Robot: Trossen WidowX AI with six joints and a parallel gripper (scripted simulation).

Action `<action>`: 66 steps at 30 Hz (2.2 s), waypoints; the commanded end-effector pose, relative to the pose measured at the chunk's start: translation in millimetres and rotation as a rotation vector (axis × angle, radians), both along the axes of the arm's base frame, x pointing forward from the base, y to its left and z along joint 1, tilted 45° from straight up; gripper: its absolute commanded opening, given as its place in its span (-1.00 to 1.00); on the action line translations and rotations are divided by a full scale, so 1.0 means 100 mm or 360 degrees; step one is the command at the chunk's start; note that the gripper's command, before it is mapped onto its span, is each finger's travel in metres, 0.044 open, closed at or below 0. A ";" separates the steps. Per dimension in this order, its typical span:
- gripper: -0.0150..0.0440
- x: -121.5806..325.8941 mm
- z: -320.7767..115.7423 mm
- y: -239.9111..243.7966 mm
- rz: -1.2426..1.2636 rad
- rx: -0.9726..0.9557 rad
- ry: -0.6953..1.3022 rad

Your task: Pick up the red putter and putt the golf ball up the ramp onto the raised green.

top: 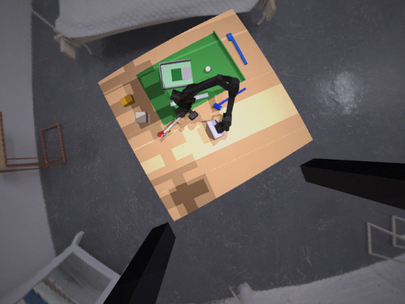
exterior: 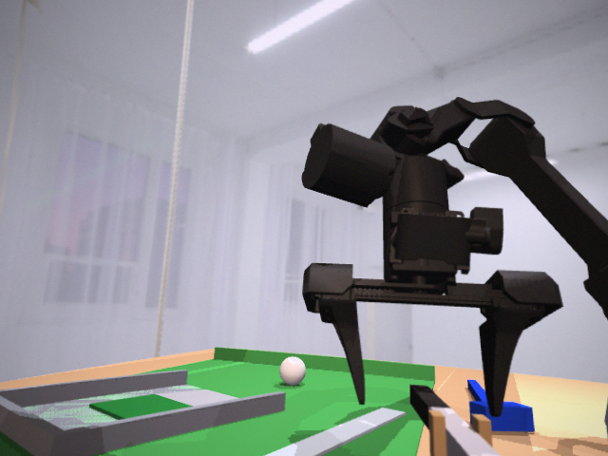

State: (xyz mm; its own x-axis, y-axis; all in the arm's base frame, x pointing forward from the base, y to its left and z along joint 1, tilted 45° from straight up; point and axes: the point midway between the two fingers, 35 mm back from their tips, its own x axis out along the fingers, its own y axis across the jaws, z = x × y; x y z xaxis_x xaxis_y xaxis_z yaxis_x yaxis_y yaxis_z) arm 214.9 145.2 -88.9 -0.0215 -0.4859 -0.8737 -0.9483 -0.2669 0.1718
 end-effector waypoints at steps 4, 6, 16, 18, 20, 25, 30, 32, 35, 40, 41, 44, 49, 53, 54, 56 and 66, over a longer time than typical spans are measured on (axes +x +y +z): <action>1.00 0.00 -0.05 -0.07 0.0002 -0.0013 0.0004; 1.00 0.00 -0.07 -0.09 0.0002 -0.0013 0.0004; 1.00 0.01 -0.18 -0.20 0.0002 -0.0015 0.0003; 1.00 0.01 -0.20 -0.22 0.0002 -0.0015 0.0003; 1.00 0.01 -0.21 -0.22 0.0002 -0.0015 0.0003; 0.73 0.01 -0.19 -0.19 0.0000 -0.0004 0.0002; 0.29 0.01 -0.19 -0.19 0.0000 -0.0004 0.0002; 0.11 0.01 -0.19 -0.19 0.0000 -0.0004 0.0002; -0.16 0.01 -0.19 -0.19 0.0000 -0.0004 0.0002; -0.40 0.01 -0.19 -0.19 0.0000 -0.0004 0.0002; -0.43 0.01 -0.19 -0.19 0.0000 -0.0004 0.0002; -0.49 0.01 -0.19 -0.18 0.0000 -0.0004 0.0002; -0.49 0.03 -0.07 -0.04 0.0001 0.0000 0.0002; -0.49 0.02 0.11 0.15 0.0001 0.0002 0.0002; -0.49 0.02 0.15 0.19 0.0001 0.0003 0.0002; -0.49 0.01 0.25 0.28 0.0001 0.0004 0.0003; -0.49 0.00 0.50 0.45 -0.0024 -0.0006 -0.0032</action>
